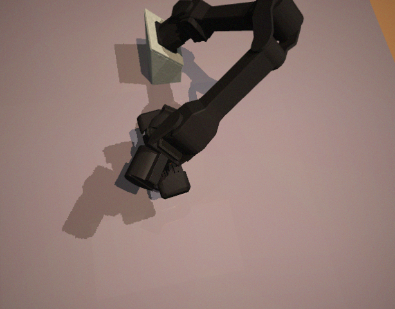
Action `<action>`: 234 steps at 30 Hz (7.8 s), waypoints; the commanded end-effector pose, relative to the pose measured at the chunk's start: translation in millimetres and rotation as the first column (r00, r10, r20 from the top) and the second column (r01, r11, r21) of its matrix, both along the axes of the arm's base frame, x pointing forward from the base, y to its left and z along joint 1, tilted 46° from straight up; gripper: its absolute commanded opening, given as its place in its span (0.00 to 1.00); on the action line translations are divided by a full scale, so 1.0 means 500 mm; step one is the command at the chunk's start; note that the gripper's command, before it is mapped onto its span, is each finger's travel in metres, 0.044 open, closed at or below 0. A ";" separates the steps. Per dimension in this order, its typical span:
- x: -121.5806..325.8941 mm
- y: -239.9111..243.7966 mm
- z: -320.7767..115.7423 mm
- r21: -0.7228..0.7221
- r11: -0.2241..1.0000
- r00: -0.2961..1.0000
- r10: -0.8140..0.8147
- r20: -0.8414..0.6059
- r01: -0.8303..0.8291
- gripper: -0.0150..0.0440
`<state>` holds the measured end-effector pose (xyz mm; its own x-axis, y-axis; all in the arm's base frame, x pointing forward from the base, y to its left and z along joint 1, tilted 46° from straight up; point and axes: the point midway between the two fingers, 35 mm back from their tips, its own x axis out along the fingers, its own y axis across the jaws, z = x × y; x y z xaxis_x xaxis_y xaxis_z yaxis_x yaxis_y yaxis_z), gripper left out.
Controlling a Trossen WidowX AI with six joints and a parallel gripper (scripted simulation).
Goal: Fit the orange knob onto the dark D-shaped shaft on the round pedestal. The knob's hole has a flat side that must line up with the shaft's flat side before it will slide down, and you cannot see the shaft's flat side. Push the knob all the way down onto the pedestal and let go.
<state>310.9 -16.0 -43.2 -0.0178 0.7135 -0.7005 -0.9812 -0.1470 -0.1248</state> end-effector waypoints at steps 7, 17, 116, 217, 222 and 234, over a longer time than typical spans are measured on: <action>0.007 -0.009 0.005 -0.012 0.990 0.978 0.142 0.154 -0.142 0.25; 0.003 -0.006 0.000 -0.012 0.990 0.978 0.142 0.154 -0.142 0.25; 0.003 -0.003 -0.005 -0.091 0.908 0.808 0.408 0.425 -0.410 0.25; 0.003 -0.006 0.001 -0.762 0.258 -0.498 -0.626 -0.600 0.593 0.25; 0.001 -0.002 -0.003 -0.762 0.259 -0.498 -0.626 -0.600 0.593 0.25; 0.000 -0.004 0.003 -0.762 0.259 -0.498 -0.626 -0.600 0.593 0.25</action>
<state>310.8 -16.7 -44.5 -0.0124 0.7115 -0.7026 0.3198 0.6686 0.6714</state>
